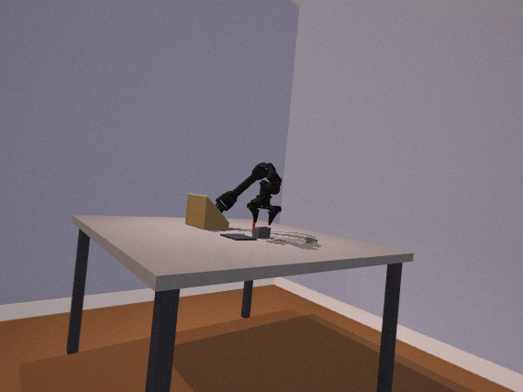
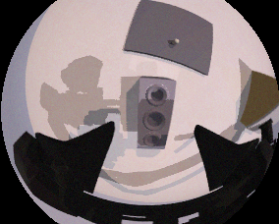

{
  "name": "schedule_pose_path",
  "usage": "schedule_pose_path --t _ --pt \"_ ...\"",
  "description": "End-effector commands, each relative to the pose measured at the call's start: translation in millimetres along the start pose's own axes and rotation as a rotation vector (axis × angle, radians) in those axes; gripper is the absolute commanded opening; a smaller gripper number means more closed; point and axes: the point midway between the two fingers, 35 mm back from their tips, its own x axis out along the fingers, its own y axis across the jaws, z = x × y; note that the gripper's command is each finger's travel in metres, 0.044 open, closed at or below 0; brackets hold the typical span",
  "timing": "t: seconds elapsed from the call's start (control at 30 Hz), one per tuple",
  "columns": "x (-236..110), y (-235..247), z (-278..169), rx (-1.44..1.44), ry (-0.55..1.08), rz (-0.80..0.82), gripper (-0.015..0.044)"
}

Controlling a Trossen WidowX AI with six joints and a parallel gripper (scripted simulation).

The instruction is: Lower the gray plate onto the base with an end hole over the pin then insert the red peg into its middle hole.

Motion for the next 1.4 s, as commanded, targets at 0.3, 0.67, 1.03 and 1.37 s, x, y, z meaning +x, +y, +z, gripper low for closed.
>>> schedule_pose_path --t 0.3,0.67,1.03,1.37 --pt "21.1 1.1 0.2 0.004 0.004 0.002 0.0440" --pt "39.0 1.6 0.1 0.004 0.005 0.002 0.0440" --pt "56.7 1.1 -0.7 0.004 0.007 0.003 0.0440" --pt "62.2 0.8 -1.1 0.004 0.008 0.003 0.0309"
